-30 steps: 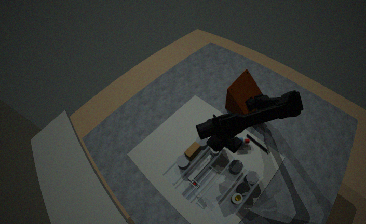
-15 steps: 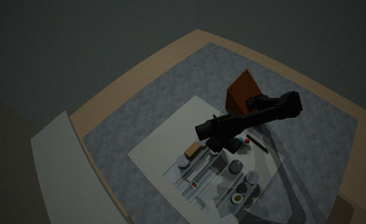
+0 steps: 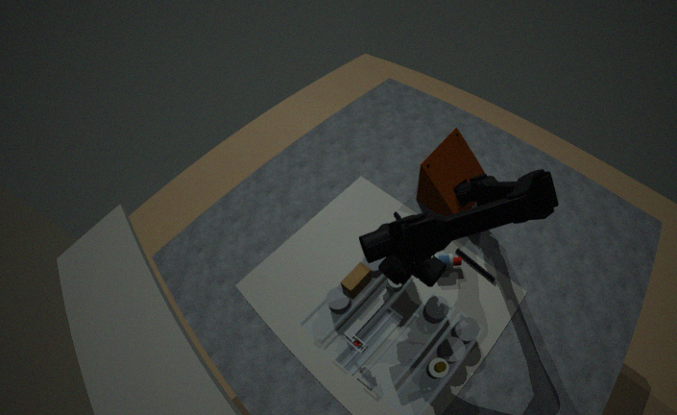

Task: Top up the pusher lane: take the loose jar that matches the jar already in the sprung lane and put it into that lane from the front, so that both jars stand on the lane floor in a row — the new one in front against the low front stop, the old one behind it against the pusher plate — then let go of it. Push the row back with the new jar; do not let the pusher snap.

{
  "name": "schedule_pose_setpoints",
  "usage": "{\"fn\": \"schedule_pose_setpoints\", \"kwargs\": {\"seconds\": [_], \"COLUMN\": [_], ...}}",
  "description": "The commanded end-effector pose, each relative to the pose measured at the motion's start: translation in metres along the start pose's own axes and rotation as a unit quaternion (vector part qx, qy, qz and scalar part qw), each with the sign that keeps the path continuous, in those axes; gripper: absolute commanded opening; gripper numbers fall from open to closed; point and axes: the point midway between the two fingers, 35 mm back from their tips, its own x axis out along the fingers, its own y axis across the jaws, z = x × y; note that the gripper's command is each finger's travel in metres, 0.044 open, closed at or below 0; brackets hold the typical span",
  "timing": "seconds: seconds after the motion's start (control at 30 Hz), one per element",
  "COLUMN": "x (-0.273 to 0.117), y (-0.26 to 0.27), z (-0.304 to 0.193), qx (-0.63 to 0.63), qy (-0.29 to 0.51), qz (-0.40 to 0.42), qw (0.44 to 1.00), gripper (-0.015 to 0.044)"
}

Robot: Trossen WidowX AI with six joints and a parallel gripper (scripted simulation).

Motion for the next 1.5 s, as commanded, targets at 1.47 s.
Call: {"fn": "schedule_pose_setpoints", "kwargs": {"seconds": [1.47], "x": [-0.007], "y": [0.003], "z": [0.024], "qx": [-0.005], "qy": [-0.011], "qz": [0.0], "qw": [1.0], "gripper": [0.0]}}
